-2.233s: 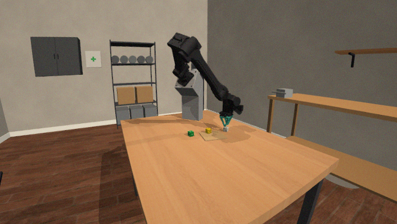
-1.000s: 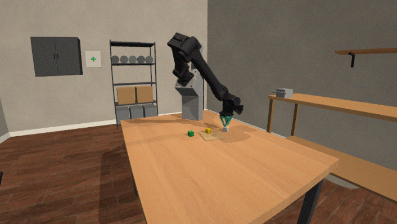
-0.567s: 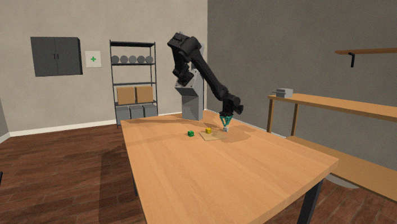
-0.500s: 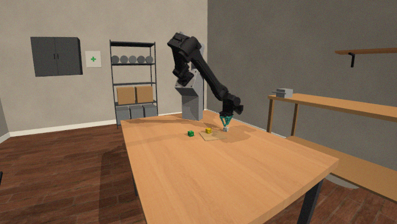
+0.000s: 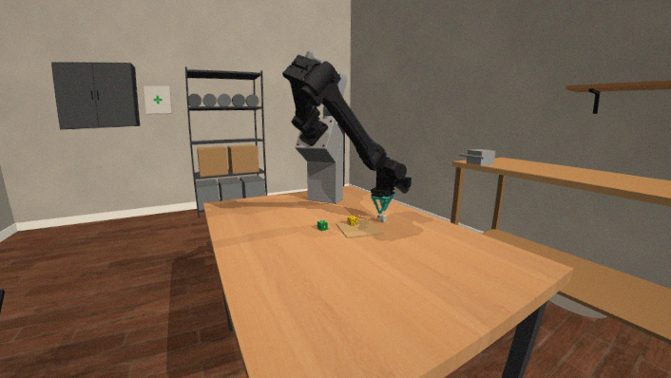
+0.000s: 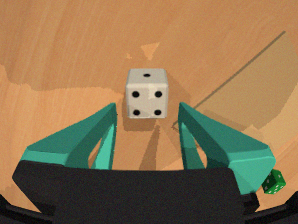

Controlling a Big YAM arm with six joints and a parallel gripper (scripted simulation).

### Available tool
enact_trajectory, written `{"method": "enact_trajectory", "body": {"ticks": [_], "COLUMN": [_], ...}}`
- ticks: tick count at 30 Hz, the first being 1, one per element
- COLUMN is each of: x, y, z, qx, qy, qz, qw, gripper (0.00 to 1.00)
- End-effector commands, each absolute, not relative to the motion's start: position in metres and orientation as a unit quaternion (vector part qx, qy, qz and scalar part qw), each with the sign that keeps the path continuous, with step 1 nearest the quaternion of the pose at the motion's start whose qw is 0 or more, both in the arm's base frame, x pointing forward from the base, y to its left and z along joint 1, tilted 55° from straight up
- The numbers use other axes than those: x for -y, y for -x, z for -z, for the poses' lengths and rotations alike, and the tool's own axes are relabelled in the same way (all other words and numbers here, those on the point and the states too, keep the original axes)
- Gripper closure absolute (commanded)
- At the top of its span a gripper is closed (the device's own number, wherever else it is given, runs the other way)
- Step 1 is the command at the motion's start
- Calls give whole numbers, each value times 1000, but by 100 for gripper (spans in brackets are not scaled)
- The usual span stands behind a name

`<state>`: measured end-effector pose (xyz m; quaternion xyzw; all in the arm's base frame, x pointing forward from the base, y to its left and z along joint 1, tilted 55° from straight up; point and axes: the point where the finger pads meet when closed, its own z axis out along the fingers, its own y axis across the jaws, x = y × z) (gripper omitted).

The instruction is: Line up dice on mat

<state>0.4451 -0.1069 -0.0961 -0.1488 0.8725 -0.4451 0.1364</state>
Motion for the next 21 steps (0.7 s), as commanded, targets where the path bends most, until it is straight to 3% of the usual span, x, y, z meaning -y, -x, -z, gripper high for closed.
{"method": "enact_trajectory", "body": {"ticks": [1, 21], "x": [108, 109], "y": [-443, -440], "z": [99, 100], "qx": [-873, -873], "qy": [152, 153], "qz": [444, 444], "qw": [134, 132], "gripper": [55, 55]}}
